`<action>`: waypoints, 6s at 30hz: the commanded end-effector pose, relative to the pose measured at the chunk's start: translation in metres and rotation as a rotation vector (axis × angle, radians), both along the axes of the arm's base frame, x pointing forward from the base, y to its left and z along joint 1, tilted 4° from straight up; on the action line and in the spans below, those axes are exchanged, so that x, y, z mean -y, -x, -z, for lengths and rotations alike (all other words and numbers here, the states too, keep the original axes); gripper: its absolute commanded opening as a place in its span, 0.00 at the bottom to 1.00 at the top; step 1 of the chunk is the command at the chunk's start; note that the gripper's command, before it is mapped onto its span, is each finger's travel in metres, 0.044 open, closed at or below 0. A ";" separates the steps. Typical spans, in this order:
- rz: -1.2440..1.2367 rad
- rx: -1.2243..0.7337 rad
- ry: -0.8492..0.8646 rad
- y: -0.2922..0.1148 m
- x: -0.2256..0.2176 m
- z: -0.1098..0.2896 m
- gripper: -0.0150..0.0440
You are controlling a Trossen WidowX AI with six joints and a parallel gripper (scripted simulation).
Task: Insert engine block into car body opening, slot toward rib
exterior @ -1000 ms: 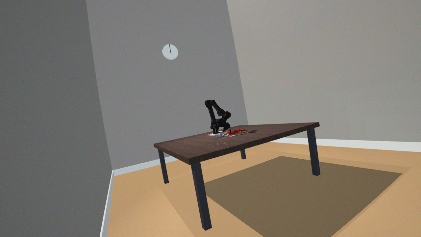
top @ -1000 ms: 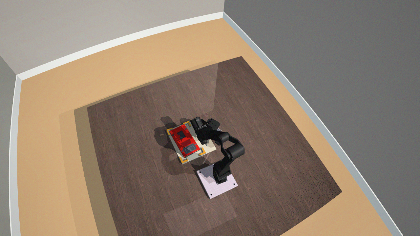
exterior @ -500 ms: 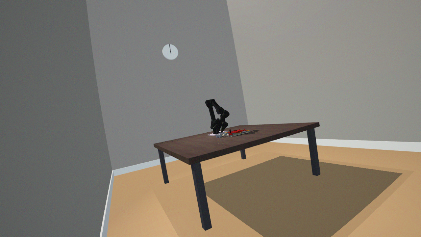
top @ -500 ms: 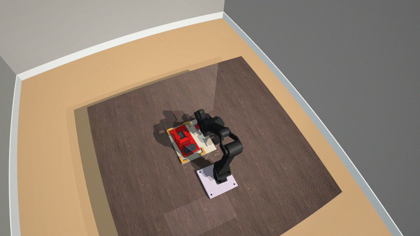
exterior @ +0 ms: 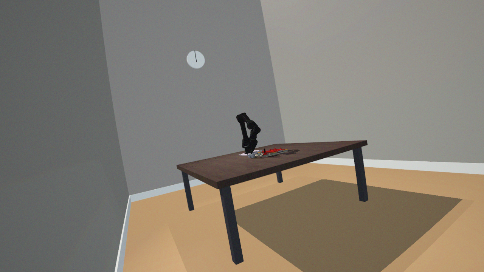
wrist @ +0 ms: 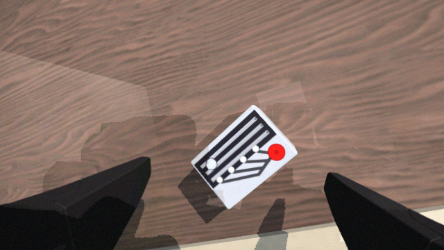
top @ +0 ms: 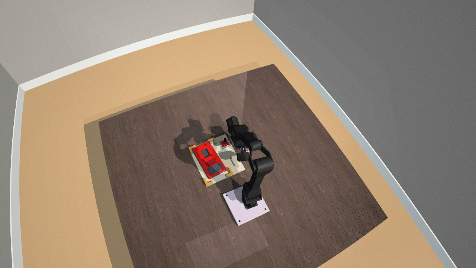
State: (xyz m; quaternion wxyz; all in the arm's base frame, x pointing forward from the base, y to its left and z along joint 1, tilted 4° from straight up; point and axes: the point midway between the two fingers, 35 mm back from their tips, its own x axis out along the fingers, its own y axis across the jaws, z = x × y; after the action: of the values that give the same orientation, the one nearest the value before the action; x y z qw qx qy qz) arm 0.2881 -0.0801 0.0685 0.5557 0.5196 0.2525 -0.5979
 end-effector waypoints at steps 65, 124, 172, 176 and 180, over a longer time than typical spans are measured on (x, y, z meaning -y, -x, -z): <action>0.702 0.039 -0.392 -0.004 0.019 0.016 0.60; 0.551 -0.001 -0.386 -0.009 0.001 -0.104 0.25; -1.059 -0.377 -0.219 -0.056 -0.126 -0.051 0.25; -1.194 -0.406 -0.197 -0.057 -0.137 -0.046 0.25; -1.328 -0.434 -0.173 -0.057 -0.148 -0.041 0.25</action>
State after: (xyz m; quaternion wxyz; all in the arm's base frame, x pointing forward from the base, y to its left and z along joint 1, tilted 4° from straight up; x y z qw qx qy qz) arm 0.3449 0.0605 0.1127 0.6894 0.1956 0.6585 -0.2300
